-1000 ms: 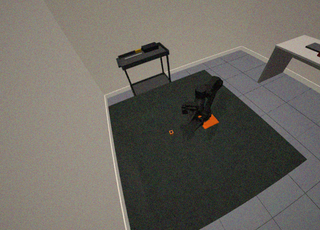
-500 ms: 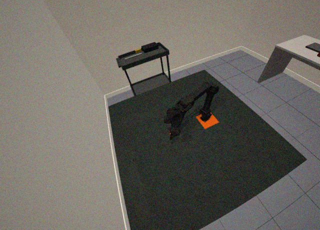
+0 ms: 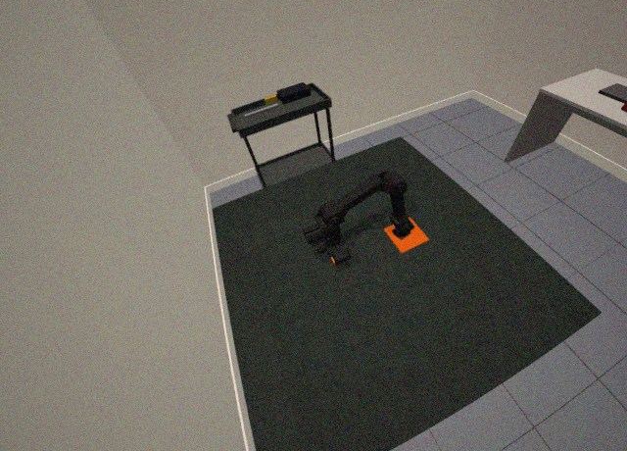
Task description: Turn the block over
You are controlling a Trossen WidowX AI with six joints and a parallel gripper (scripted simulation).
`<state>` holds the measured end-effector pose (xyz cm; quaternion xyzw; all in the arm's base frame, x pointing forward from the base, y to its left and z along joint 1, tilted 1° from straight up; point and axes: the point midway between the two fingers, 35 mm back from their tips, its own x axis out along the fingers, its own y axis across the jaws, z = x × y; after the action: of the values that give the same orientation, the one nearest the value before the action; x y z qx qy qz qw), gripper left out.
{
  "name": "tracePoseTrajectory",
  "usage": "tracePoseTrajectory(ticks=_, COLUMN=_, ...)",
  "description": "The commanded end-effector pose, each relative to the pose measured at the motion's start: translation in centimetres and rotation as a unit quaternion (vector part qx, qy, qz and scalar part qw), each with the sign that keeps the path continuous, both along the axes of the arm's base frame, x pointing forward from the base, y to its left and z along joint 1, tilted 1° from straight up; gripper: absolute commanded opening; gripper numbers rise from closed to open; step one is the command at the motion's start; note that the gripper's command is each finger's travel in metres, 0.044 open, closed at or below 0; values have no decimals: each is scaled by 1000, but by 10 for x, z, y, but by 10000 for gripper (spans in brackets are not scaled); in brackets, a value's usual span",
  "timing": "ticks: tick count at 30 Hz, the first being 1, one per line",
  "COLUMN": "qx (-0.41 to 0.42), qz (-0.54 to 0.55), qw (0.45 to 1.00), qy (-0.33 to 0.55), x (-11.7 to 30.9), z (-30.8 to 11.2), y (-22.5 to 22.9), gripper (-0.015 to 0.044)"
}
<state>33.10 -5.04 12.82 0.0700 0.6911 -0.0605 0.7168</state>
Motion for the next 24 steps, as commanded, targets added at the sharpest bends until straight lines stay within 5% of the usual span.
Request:
tracePoseTrajectory(ticks=1, qx=-4, qz=16, qw=1000, qy=1, x=0, z=3, y=-2, gripper=440)
tracePoseTrajectory(ticks=24, qx=-4, qz=16, qw=1000, qy=1, x=6, z=-60, y=-4, gripper=440)
